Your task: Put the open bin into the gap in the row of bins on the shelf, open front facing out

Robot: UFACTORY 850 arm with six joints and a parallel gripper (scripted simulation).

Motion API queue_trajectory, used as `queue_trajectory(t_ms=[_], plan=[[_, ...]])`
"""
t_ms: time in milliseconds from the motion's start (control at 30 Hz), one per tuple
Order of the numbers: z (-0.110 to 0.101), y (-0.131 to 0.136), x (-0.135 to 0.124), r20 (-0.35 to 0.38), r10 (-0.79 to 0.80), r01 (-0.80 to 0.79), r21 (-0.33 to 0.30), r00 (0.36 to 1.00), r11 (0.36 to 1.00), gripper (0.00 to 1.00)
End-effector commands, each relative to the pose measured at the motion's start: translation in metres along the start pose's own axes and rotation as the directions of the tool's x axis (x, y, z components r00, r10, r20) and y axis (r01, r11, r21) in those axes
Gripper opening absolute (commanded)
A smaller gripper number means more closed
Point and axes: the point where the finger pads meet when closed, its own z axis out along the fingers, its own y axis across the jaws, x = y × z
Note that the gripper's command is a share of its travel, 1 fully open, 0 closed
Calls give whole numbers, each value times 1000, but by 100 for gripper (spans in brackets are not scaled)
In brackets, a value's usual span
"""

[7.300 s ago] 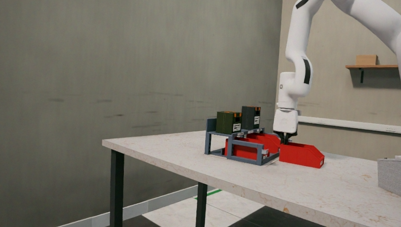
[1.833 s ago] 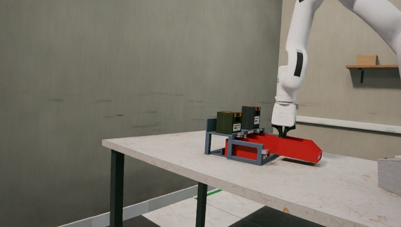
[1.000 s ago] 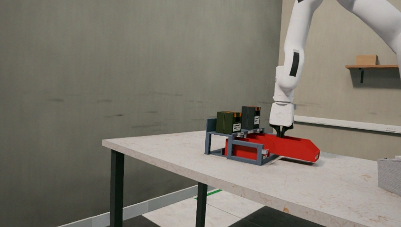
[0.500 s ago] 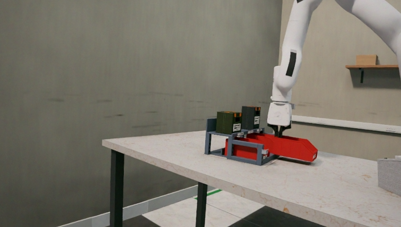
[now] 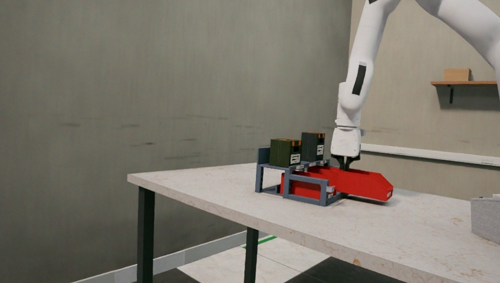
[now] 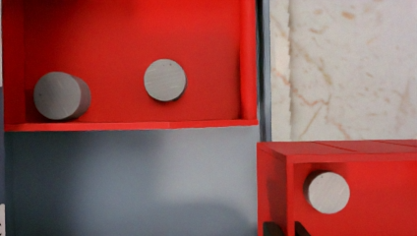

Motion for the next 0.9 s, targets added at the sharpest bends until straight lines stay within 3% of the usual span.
queue_trajectory(t_ms=[0,867], plan=[[-1,-1,0,0,0,0,2,1000,1000,0],[-1,-21,0,0,0,0,2,1000,1000,0]])
